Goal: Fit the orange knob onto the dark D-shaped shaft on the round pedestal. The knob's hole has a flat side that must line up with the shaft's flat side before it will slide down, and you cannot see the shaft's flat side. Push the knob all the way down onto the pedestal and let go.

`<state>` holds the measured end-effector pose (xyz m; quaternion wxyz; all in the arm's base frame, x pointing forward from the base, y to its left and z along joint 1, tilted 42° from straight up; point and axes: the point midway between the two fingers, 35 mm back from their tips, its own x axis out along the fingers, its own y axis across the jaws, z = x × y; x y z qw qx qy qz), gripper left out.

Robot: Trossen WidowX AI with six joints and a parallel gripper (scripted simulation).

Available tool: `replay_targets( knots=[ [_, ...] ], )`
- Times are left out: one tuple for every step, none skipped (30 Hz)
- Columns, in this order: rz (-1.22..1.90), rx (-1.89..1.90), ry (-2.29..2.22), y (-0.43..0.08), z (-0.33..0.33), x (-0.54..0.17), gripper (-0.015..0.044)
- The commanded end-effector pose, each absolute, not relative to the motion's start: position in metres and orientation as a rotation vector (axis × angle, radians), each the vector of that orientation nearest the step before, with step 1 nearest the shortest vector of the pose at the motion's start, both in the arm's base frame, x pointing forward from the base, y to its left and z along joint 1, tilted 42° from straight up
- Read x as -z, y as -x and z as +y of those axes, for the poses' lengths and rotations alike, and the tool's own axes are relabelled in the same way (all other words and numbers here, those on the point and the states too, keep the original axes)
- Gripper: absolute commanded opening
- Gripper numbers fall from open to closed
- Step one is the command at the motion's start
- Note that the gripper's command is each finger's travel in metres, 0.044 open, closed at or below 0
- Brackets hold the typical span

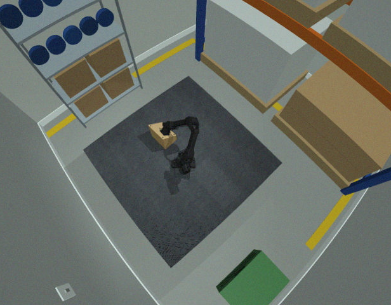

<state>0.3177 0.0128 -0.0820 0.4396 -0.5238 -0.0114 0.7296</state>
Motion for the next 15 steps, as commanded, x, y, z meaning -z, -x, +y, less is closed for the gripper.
replay_targets(
  knots=[
    [-0.044,-1.813,1.312,-0.3171,0.0135,0.0828,0.0],
    [-0.044,-1.813,1.312,-0.3171,0.0138,0.0829,0.0],
    [-0.044,-1.813,1.312,-0.3171,0.014,0.0831,0.0],
    [-0.044,-1.813,1.312,-0.3171,0.0142,0.0832,0.0],
    [-0.044,-1.813,1.312,-0.3172,0.0144,0.0834,0.0],
    [-0.044,-1.813,1.312,-0.3172,0.0146,0.0835,0.0],
    [-0.044,-1.813,1.312,-0.3173,0.0147,0.0837,0.0],
    [-0.044,-1.813,1.312,-0.3173,0.0142,0.0831,0.0],
    [-0.044,-1.813,1.312,-0.3173,0.0142,0.0831,0.0],
    [-0.044,-1.813,1.312,-0.3173,0.0142,0.0831,0.0],
    [-0.044,-1.813,1.312,-0.3173,0.0142,0.0831,0.0],
    [-0.044,-1.813,1.312,-0.3174,0.0145,0.0834,0.0],
    [-0.044,-1.813,1.312,-0.3174,0.0145,0.0834,0.0],
    [-0.044,-1.813,1.312,-0.3174,0.0145,0.0834,0.0],
    [-0.044,-1.813,1.312,-0.3174,0.0145,0.0834,0.0]
  ],
)
